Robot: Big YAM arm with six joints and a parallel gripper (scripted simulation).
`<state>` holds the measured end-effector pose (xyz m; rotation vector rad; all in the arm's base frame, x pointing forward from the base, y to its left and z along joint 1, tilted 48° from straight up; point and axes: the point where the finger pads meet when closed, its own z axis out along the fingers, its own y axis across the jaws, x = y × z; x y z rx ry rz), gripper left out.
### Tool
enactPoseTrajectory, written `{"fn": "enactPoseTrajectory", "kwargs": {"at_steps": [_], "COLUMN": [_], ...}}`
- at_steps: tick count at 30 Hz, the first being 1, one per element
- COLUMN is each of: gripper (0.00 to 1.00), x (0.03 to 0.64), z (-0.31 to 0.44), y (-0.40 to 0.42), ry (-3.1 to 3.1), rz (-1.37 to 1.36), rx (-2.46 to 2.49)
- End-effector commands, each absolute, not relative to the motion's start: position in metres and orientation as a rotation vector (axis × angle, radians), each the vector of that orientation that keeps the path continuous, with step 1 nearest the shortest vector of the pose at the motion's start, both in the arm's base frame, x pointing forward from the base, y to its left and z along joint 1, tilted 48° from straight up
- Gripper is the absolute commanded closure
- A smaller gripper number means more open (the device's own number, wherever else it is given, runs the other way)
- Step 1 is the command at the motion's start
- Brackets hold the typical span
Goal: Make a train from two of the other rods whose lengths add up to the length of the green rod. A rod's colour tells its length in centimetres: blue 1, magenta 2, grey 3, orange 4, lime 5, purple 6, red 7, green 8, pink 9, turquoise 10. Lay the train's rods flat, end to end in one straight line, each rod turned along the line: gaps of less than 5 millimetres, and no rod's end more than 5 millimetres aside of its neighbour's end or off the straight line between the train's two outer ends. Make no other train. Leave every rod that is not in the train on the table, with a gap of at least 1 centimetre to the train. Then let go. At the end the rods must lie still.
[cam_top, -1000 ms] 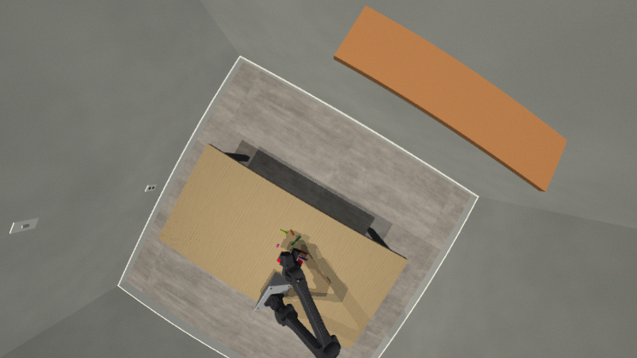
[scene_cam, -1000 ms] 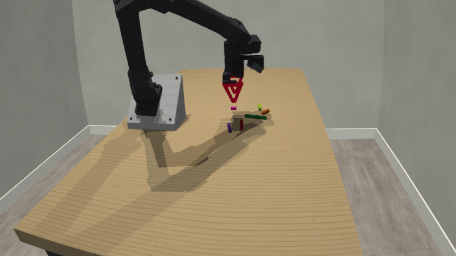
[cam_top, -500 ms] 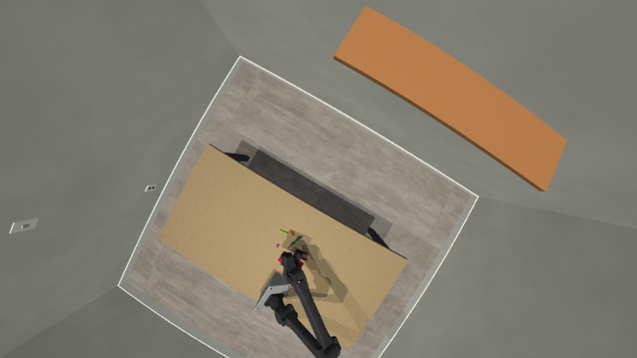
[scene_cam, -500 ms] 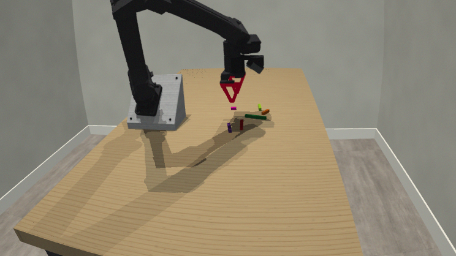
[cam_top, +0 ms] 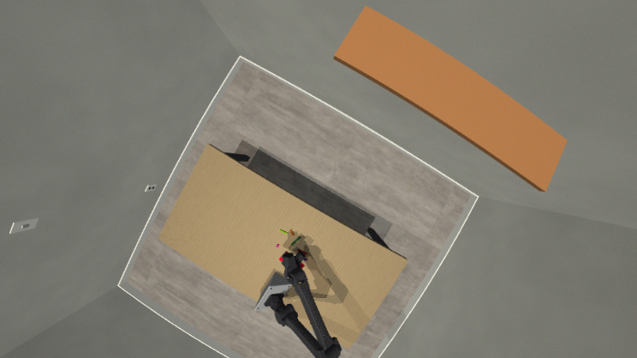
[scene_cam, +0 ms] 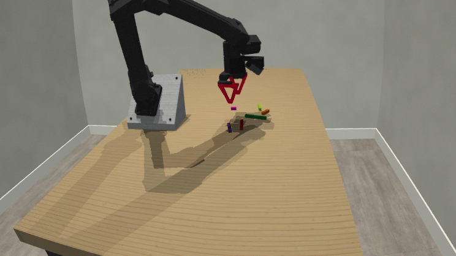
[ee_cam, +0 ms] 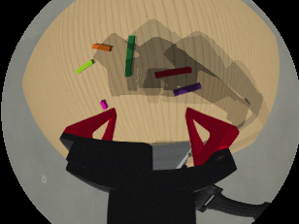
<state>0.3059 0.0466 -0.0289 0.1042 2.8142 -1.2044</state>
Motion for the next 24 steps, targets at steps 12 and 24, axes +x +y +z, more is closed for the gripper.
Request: {"fn": "enactPoseTrajectory", "kwargs": {"at_steps": [12, 24], "gripper": [0.00, 0.00], "x": [0.316, 0.315], "z": [-0.018, -0.014], "y": [0.054, 0.048], "ry": [2.733, 2.687], "rz": [-1.126, -1.105], "rx": [0.265, 0.394]}}
